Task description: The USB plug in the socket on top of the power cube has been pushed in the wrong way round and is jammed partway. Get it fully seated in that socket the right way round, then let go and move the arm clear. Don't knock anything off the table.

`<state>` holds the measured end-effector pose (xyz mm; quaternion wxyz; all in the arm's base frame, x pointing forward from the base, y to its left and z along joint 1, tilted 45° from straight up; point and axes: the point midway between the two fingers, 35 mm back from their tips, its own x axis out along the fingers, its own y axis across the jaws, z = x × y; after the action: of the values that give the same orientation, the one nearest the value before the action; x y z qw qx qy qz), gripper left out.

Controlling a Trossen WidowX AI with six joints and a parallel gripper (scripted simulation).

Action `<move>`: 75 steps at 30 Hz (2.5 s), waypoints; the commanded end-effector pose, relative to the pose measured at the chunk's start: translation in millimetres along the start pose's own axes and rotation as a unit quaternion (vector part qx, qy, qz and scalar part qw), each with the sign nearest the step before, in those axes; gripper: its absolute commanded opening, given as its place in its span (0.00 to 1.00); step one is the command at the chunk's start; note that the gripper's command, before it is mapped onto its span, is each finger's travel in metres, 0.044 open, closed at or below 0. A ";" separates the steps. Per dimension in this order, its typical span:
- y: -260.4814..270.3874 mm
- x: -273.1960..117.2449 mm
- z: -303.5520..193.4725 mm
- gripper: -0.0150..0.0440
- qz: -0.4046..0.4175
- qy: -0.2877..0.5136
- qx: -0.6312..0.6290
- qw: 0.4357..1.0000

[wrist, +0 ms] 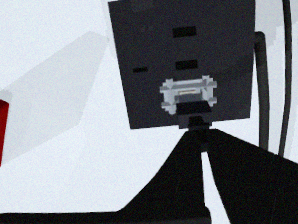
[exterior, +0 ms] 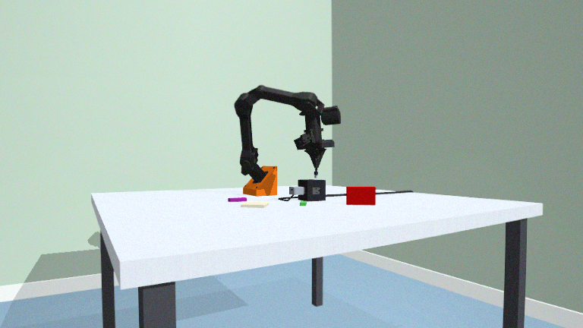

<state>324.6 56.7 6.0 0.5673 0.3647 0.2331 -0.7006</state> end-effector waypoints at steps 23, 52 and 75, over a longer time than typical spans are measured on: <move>-0.6 2.4 0.2 0.25 -0.001 0.004 -0.001 1.000; -0.6 5.8 0.5 0.25 -0.001 0.004 -0.001 1.000; -0.6 8.6 0.8 0.25 -0.001 0.004 -0.001 1.000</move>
<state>323.1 51.1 -0.4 0.5654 0.3663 0.2348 -0.7008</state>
